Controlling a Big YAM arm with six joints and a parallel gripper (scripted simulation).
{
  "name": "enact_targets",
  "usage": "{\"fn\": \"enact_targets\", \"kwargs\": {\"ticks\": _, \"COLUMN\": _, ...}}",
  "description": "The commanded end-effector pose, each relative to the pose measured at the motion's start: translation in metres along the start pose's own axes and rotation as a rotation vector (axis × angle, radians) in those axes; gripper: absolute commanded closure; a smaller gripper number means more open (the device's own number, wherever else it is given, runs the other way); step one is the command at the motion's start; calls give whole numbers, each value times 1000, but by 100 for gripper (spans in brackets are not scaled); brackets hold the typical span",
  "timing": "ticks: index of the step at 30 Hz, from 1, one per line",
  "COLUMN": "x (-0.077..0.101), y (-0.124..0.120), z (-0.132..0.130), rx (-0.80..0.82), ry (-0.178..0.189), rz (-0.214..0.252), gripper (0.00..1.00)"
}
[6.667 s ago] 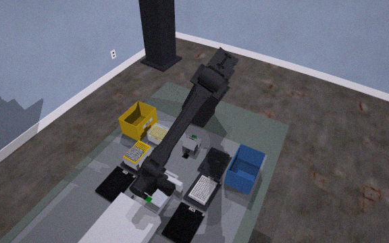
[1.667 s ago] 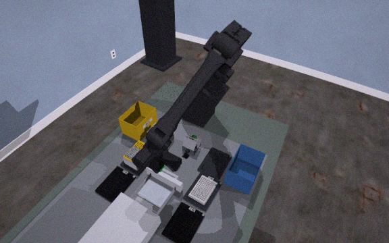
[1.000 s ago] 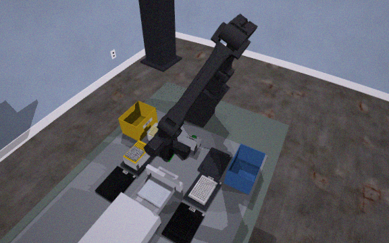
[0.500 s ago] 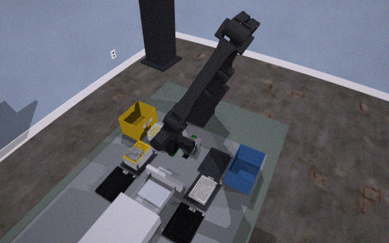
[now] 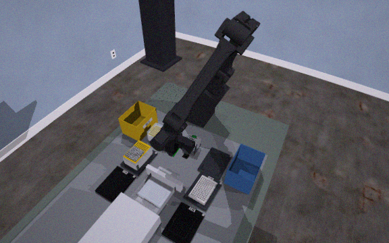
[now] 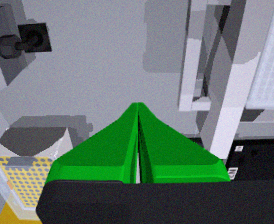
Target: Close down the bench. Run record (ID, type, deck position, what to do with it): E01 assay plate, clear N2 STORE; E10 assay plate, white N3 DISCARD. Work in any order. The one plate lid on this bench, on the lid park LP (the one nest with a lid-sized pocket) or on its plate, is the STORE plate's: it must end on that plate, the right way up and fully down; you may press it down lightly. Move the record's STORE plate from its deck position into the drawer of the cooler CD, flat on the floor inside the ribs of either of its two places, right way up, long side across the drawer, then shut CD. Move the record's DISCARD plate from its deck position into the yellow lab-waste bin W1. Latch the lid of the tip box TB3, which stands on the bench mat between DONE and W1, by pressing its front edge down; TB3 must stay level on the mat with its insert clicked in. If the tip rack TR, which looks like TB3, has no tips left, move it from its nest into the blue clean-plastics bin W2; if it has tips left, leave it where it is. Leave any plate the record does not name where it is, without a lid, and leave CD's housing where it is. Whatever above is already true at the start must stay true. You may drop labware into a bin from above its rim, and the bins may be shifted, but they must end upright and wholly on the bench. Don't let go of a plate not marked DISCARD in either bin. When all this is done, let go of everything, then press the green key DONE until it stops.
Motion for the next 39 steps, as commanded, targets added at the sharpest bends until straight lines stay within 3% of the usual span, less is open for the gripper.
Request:
{"fn": "enact_targets", "kwargs": {"ticks": 1, "x": 9, "y": 0, "z": -12, "rx": 7, "ry": -31, "rz": 4, "gripper": 100}}
{"fn": "enact_targets", "kwargs": {"ticks": 22, "x": 9, "y": 0, "z": -12, "rx": 7, "ry": -31, "rz": 4, "gripper": 100}}
{"fn": "enact_targets", "kwargs": {"ticks": 24, "x": -2, "y": 3, "z": -16, "rx": 11, "ry": -27, "rz": 2, "gripper": 100}}
{"fn": "enact_targets", "kwargs": {"ticks": 31, "x": -10, "y": 1, "z": -15, "rx": 6, "ry": -29, "rz": 2, "gripper": 100}}
{"fn": "enact_targets", "kwargs": {"ticks": 34, "x": -5, "y": 5, "z": -19, "rx": 16, "ry": -42, "rz": 4, "gripper": 100}}
{"fn": "enact_targets", "kwargs": {"ticks": 39, "x": -19, "y": 3, "z": -15, "rx": 10, "ry": -27, "rz": 1, "gripper": 100}}
Point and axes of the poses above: the point where the finger pads meet when closed, its own x axis back along the fingers, its own z axis across the jaws, y = z × x, the point moved 6 cm from there along x, back along the fingers, and after that the axes turned 12 degrees about x, right-handed, at the moved point
